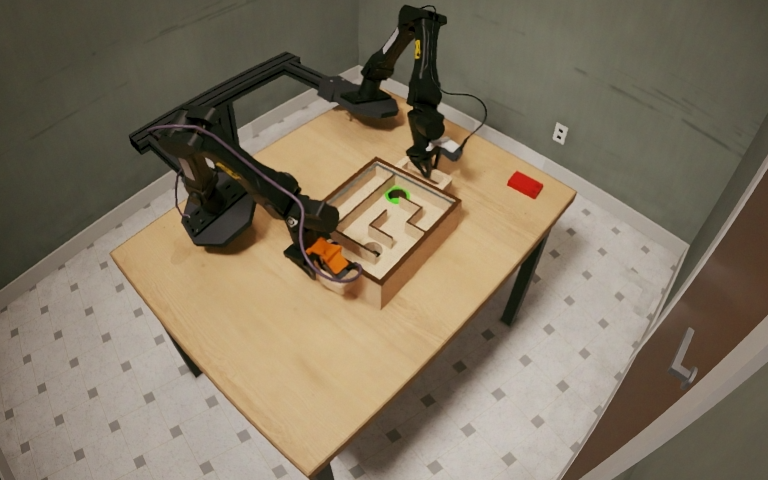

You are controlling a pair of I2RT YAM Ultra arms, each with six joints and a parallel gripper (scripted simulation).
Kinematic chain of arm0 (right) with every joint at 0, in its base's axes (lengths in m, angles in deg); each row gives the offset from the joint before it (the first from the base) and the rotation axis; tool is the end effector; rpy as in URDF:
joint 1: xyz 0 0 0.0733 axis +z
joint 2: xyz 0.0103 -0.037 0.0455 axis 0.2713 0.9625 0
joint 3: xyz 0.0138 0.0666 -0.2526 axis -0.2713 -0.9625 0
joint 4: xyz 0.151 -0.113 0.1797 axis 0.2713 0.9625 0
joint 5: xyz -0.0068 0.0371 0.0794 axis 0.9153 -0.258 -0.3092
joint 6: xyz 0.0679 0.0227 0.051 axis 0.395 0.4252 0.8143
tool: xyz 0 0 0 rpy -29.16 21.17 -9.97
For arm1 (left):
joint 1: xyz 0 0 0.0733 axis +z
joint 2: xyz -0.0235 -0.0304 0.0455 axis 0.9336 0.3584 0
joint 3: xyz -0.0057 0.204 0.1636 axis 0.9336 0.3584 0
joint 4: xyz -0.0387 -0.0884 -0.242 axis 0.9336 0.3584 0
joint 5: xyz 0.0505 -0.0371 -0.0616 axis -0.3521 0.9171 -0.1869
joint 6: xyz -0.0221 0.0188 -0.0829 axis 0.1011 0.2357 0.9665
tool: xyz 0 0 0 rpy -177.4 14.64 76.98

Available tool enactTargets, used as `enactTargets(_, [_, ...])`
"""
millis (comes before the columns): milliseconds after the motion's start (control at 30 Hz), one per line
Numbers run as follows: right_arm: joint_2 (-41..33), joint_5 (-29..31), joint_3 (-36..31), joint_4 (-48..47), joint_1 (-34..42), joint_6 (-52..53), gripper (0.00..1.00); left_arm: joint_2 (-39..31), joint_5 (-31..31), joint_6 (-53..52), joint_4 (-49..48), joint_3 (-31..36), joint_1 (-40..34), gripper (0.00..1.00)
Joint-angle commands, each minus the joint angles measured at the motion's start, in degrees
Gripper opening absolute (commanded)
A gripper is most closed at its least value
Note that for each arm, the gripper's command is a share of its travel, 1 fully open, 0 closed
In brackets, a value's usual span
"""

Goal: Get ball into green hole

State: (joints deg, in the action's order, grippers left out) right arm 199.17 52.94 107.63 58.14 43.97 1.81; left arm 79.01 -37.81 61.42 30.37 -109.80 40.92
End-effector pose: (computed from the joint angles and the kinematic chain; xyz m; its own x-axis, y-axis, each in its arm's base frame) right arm 0.2886 0.1232 0.0355 -0.9042 -0.3370 -0.2623 -0.2442 0.9119 -0.3299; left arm 0.3294 -0.1338 0.0293 -0.9230 0.0198 -0.3843 -0.1082 0.9450 0.3087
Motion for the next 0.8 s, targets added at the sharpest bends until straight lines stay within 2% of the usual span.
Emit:
enactTargets(0, [1.81, -0.47, -0.62, -2.76, -0.74, -1.21, 0.36, -1.72, -0.29, -0.49, -0.84, -0.87, -1.22, 0.36])
enactTargets(333, [0.98, 0.01, -0.27, -3.52, -0.06, -1.45, 0.36, -1.02, -0.15, -0.25, -0.84, -0.44, -0.56, 0.36])
enactTargets(367, [0.0, 0.05, -1.65, -3.52, -0.04, -1.45, 0.36, -1.71, -0.29, -0.26, -0.77, -0.87, -1.21, 0.0])
enactTargets(767, [0.37, -0.31, -0.36, -2.25, -0.24, -1.29, 0.36, 0.03, 0.74, 0.32, 0.74, -0.87, -0.92, 0.0])
